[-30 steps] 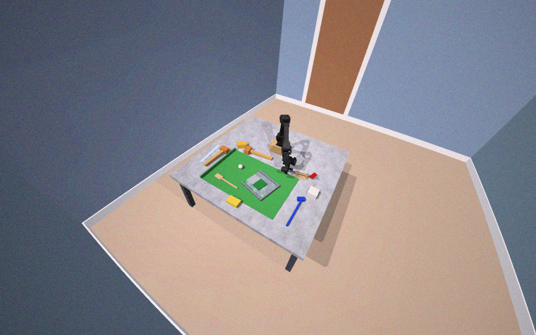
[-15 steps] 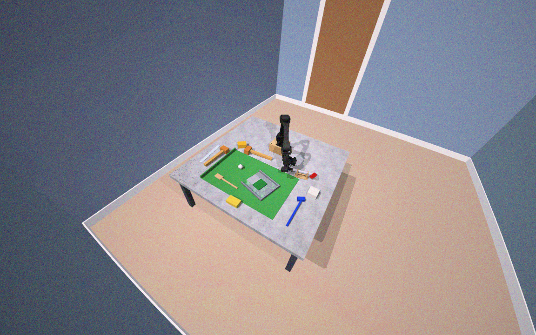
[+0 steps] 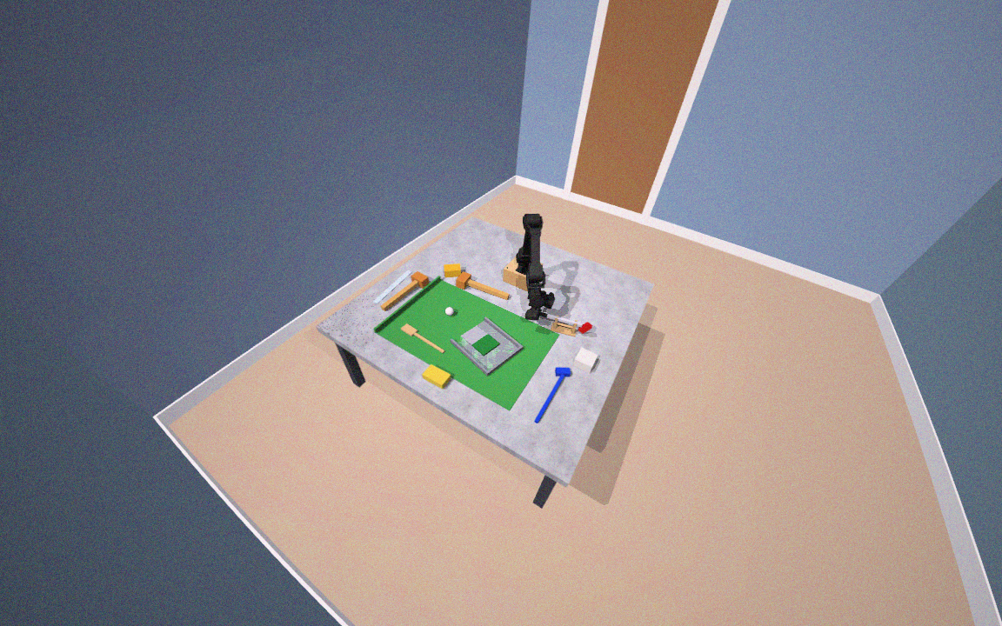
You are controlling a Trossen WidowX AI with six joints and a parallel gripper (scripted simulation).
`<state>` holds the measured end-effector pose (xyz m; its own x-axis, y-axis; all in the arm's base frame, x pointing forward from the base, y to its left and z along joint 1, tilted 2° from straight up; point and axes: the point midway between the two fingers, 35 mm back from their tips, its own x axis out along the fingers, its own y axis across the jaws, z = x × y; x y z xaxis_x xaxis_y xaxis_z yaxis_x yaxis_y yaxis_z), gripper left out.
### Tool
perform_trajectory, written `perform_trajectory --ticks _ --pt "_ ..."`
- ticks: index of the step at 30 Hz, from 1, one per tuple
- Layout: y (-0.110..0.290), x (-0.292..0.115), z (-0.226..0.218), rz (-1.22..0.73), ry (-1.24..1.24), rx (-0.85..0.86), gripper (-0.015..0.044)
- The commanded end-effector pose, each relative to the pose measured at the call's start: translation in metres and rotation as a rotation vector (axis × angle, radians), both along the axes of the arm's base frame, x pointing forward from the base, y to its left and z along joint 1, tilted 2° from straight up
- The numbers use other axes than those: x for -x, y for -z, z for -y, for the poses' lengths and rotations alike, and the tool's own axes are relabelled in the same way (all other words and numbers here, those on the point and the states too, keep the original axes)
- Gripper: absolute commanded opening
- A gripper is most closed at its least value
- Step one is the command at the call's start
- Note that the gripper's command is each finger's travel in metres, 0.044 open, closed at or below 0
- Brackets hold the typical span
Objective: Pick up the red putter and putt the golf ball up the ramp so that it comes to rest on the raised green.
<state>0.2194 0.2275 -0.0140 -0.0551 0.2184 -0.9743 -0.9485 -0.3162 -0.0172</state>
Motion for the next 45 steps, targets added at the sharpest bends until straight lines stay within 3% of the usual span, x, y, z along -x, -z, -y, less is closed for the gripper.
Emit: perform_trajectory --ticks 1,9,16,45 --pt "-0.033 -0.004 -0.006 0.015 -0.002 -0.023 0.0" --pt "-0.09 0.002 -0.003 0.013 -0.002 -0.022 0.0" --pt "-0.084 -0.006 0.004 0.011 0.039 -0.002 0.0" --pt "-0.114 -0.084 0.157 -0.088 0.883 0.151 0.0"
